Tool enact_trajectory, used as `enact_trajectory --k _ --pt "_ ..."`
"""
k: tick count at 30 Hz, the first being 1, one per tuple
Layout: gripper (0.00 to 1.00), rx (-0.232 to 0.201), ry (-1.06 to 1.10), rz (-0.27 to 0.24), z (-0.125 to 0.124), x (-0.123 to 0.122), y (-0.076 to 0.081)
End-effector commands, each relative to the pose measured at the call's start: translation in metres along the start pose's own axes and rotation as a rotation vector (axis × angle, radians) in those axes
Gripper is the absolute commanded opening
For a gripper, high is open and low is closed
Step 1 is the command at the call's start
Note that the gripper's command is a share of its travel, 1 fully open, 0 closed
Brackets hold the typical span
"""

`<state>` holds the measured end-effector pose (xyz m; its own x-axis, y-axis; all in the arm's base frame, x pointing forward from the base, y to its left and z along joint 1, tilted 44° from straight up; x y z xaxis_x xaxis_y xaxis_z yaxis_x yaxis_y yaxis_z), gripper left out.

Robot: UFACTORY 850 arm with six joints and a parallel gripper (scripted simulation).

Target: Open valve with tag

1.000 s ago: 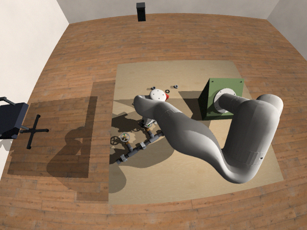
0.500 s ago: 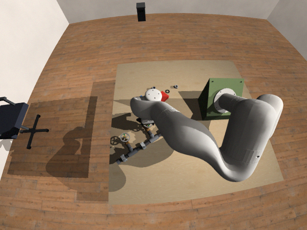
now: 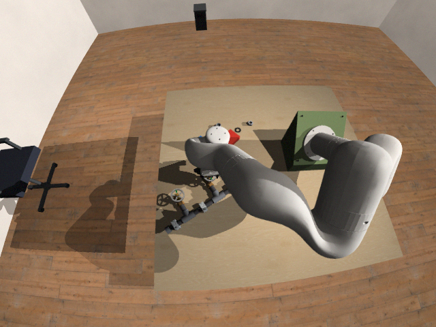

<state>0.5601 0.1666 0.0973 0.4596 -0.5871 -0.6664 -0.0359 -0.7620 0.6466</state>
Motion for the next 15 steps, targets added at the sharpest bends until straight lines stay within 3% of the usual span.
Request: enact_trajectory --k 1,15 --pt "0.0 0.001 0.001 0.001 -0.0008 0.0001 0.0005" --pt "0.0 0.001 0.035 0.001 -0.0008 0.0001 0.0005"
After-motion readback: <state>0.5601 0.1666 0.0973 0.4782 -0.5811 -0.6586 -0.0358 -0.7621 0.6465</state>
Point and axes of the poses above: the point where the finger pads meet when closed, its own y axis back along the fingers, its own z axis across the jaws, x = y × z, the point moved 7 cm from there along y, back along the fingers, and after that the axes turned 15 degrees about y, right-handed, at the moved point
